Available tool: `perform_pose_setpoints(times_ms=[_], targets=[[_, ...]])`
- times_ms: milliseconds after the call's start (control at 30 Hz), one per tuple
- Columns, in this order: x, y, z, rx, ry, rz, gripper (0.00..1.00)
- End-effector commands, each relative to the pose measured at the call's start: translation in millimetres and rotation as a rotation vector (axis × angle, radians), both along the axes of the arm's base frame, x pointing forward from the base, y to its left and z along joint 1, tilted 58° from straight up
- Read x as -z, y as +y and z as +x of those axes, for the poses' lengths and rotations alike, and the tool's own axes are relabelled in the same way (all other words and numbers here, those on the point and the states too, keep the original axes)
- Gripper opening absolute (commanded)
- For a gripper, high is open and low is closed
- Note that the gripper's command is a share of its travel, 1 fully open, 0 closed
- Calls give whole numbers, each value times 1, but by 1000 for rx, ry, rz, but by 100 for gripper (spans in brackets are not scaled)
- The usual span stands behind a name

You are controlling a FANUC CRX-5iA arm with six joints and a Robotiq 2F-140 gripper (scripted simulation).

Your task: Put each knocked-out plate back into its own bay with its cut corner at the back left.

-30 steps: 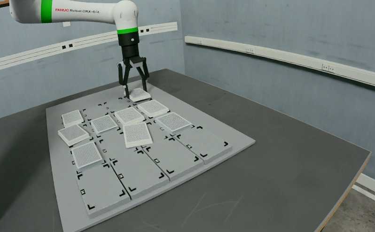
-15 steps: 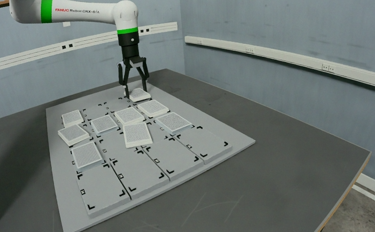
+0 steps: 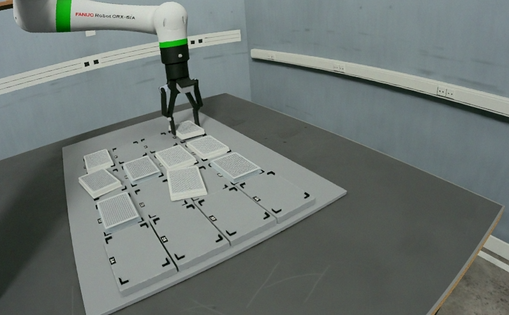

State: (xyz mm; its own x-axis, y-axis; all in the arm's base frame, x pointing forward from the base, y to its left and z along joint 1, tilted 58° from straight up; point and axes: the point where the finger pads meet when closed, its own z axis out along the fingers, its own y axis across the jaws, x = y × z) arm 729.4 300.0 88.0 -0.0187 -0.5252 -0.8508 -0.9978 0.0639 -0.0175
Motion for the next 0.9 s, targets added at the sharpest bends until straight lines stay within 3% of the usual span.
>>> perform_pose_setpoints(times_ms=[0, 867], targets=[[0, -1, 1, 1, -1, 0, 10], [2, 3, 1, 1, -1, 0, 10]])
